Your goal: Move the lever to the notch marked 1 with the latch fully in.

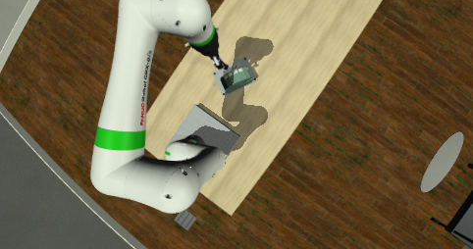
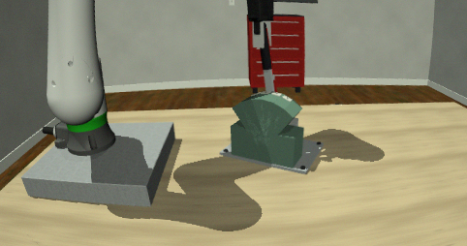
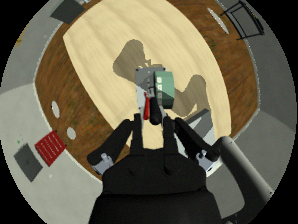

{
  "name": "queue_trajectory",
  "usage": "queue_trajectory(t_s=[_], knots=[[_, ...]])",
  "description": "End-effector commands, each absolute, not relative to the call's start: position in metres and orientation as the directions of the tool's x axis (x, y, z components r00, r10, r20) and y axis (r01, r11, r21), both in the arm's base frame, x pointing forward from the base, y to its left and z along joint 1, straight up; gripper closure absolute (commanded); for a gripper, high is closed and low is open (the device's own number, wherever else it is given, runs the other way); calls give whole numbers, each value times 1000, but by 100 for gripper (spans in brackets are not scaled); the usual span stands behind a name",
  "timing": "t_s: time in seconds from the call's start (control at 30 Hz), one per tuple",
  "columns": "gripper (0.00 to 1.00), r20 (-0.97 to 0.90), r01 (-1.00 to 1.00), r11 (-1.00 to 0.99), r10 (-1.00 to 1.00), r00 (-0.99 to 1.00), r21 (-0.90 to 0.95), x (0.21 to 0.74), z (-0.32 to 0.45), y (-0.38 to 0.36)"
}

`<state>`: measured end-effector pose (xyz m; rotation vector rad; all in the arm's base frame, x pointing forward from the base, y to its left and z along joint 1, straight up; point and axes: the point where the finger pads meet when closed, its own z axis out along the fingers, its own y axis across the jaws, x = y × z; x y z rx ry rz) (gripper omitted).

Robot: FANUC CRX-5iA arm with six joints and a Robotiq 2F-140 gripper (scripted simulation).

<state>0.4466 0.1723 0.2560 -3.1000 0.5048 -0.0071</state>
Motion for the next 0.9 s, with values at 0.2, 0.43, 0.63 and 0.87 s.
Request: queue_trajectory(t_s=[0.2,0.43,0.63,0.87], knots=[[100,4,-317,-948,-317,948,-2,440,255,175],[100,4,-317,-948,-317,948,-2,438,254,175],[100,4,-317,-948,-317,948,-2,438,254,175],[100,4,-317,-948,-317,948,-2,438,254,175]])
